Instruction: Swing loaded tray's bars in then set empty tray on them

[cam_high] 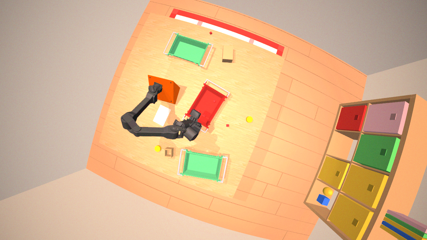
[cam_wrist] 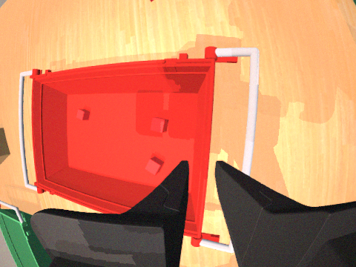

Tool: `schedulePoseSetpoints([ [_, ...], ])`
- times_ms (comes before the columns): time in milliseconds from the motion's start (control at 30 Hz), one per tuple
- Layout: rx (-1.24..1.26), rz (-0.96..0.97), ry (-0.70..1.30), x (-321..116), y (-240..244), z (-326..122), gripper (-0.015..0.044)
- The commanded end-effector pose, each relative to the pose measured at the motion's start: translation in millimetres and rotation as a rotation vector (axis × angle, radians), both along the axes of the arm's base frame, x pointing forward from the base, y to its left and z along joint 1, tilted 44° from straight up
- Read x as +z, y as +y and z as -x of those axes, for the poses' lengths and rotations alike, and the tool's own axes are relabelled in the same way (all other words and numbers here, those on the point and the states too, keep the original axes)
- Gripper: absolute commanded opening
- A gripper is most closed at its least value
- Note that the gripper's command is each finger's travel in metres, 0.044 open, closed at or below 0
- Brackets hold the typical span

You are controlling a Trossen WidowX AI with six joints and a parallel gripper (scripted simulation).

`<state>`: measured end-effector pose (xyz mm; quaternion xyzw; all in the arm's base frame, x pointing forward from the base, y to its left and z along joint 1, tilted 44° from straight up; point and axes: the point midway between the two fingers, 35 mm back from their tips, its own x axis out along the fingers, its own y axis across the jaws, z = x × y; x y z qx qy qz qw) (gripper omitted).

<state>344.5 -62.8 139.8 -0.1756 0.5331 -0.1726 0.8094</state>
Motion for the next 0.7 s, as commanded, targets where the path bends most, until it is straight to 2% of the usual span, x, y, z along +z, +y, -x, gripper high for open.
schedulePoseSetpoints([
  [0, -0.213, 0.212, 0.165, 4.8, -32.3, 3.4, 0.0081],
  [367, -0.213, 0.211, 0.165, 3.0, -33.9, 2.9, 0.0081],
  [667, -0.213, 0.212, 0.165, -23.4, -58.7, -2.7, 0.0081],
])
